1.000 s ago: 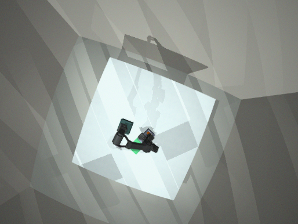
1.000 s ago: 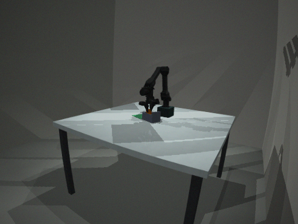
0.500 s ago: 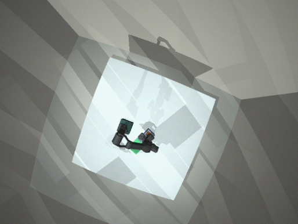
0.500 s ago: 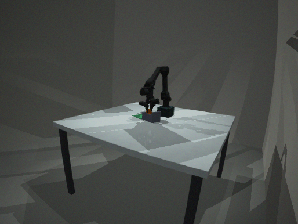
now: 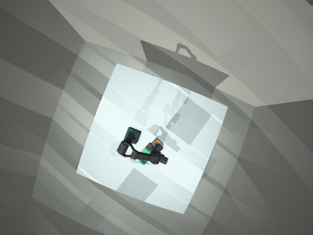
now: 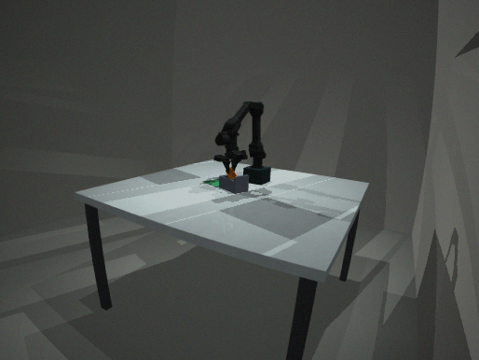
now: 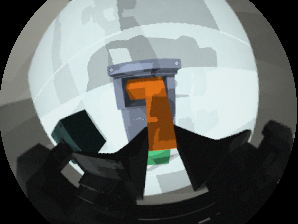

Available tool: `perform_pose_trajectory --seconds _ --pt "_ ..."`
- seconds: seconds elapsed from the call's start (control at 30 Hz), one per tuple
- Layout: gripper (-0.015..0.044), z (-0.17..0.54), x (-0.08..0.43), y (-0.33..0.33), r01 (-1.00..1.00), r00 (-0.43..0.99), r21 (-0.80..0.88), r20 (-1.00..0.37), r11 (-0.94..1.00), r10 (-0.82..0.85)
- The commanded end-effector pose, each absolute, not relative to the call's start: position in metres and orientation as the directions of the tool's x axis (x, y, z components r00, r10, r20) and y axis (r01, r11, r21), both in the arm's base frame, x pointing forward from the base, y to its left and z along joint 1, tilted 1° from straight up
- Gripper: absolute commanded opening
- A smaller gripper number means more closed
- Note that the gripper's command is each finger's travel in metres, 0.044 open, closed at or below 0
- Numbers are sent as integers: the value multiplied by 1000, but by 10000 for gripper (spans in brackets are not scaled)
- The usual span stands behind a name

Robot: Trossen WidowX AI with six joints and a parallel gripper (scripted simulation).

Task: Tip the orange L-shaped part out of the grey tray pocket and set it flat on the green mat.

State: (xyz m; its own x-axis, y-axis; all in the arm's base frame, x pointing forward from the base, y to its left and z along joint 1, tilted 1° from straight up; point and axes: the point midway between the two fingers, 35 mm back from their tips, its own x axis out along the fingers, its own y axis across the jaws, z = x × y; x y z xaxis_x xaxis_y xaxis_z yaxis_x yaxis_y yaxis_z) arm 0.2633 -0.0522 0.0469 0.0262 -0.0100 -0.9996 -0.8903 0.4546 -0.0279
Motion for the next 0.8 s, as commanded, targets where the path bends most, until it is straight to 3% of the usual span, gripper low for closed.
perform_pose_trajectory --seconds 0.0,0.77 --pt "0 56 265 -53 -892 35 -37 -999 451 -13" --pt "0 92 263 -52 -892 35 -37 -999 451 -13"
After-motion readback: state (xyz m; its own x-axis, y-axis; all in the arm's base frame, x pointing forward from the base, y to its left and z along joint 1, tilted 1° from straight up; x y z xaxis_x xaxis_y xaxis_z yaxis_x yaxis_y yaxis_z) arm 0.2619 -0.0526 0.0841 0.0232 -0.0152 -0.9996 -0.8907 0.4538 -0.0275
